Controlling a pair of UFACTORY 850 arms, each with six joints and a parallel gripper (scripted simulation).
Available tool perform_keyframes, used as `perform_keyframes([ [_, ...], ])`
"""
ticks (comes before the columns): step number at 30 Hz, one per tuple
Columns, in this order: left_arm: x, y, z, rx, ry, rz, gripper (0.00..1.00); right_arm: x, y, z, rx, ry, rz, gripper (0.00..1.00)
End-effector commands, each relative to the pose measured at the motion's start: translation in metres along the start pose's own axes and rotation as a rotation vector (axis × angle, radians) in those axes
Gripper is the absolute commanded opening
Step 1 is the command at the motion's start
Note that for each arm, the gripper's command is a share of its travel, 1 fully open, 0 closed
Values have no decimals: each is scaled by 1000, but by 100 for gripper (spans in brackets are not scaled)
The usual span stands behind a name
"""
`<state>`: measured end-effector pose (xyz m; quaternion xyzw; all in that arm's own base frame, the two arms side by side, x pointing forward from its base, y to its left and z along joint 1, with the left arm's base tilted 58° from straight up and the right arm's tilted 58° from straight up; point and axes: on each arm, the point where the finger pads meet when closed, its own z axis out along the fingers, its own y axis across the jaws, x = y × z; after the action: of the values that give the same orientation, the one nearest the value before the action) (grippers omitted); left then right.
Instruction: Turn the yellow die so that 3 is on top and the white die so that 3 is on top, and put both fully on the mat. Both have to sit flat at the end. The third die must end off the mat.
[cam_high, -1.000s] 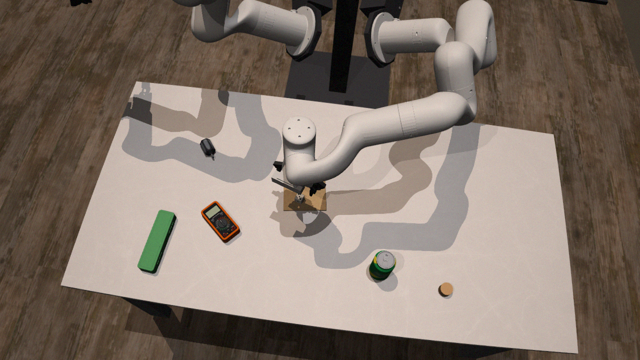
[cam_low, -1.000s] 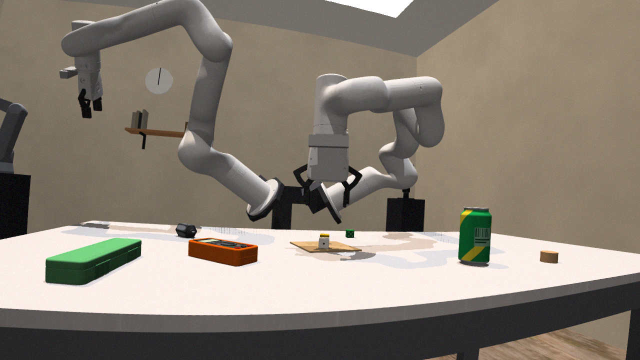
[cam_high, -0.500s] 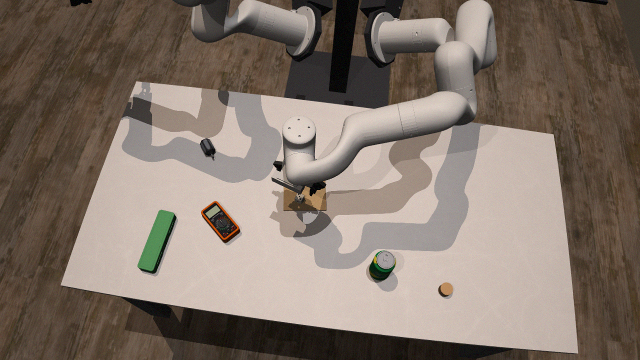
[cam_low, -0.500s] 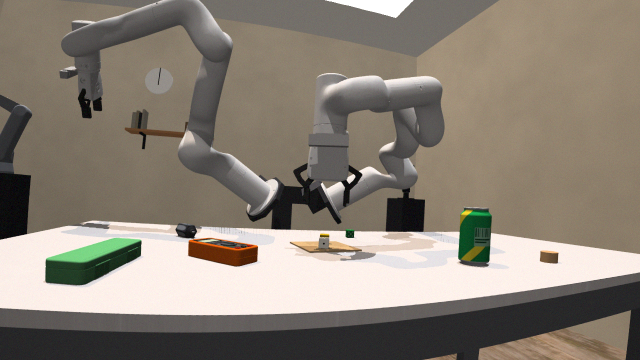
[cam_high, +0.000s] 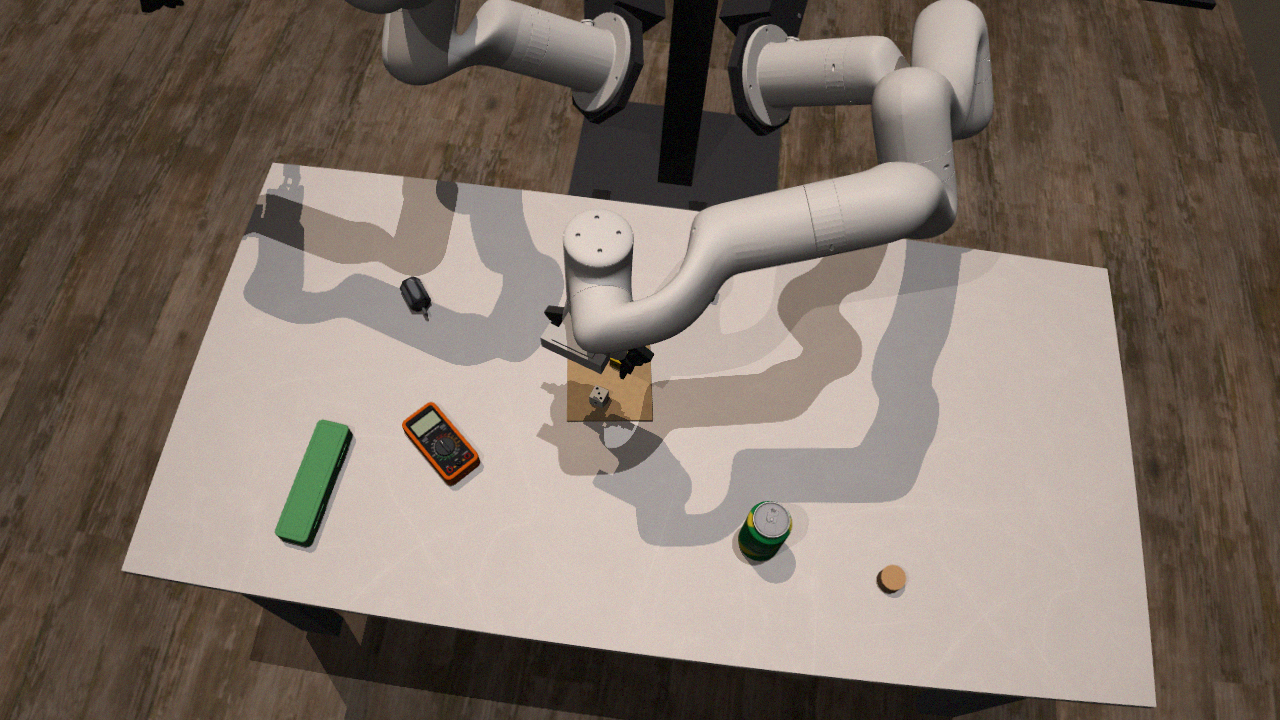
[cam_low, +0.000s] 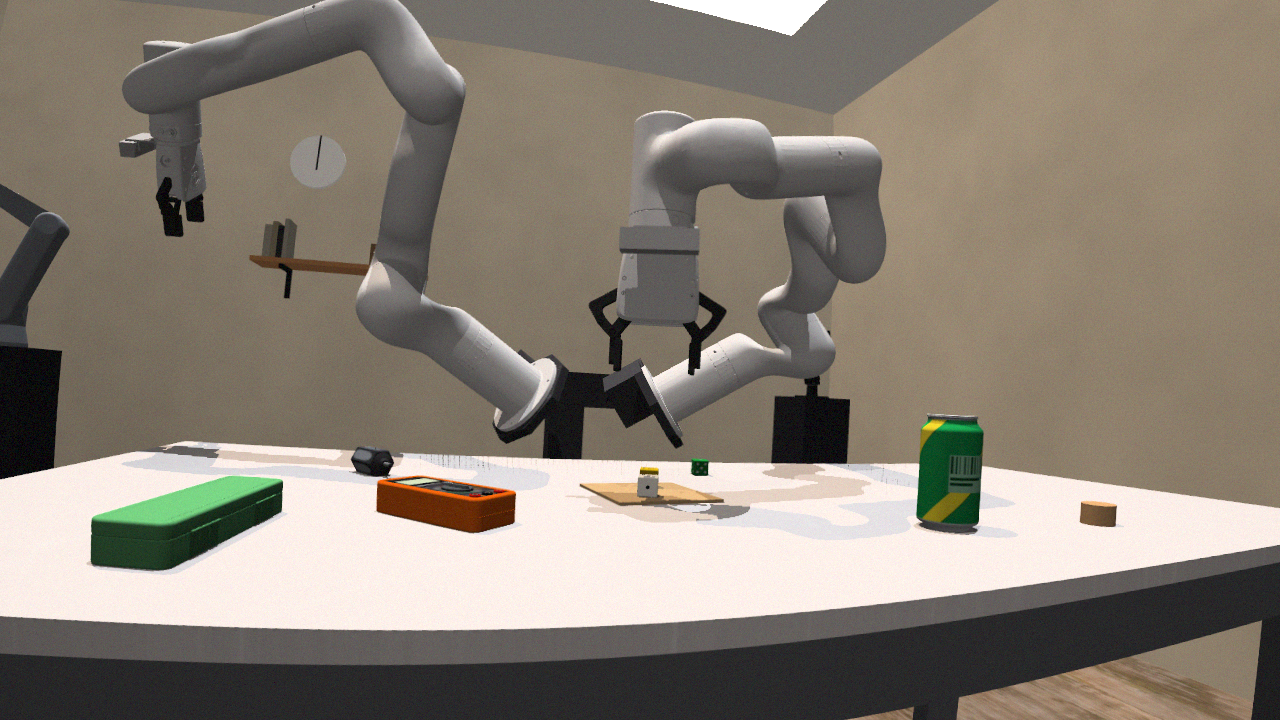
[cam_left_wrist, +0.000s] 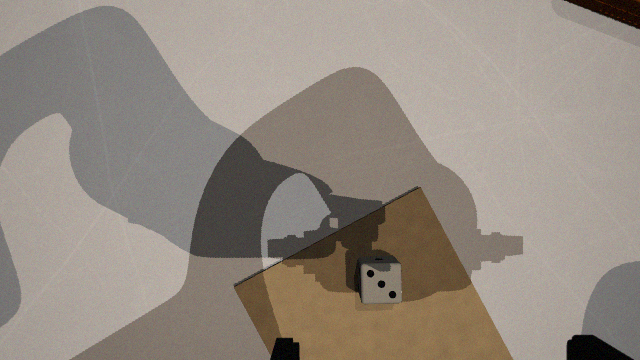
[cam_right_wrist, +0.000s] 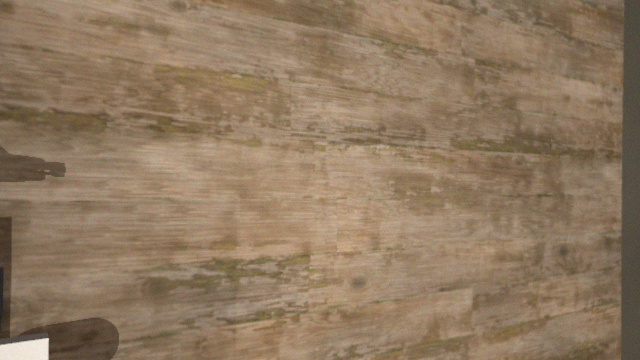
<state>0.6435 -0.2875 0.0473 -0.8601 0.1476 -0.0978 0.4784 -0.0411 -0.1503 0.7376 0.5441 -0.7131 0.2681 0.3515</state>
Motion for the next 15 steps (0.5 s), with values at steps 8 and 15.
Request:
perform_keyframes([
  [8,0,0,-34,0,1,-1,100,0,0,-1,0,2,0,100],
  [15,0,0,-35,0,1,-1,100,0,0,-1,0,2,0,100],
])
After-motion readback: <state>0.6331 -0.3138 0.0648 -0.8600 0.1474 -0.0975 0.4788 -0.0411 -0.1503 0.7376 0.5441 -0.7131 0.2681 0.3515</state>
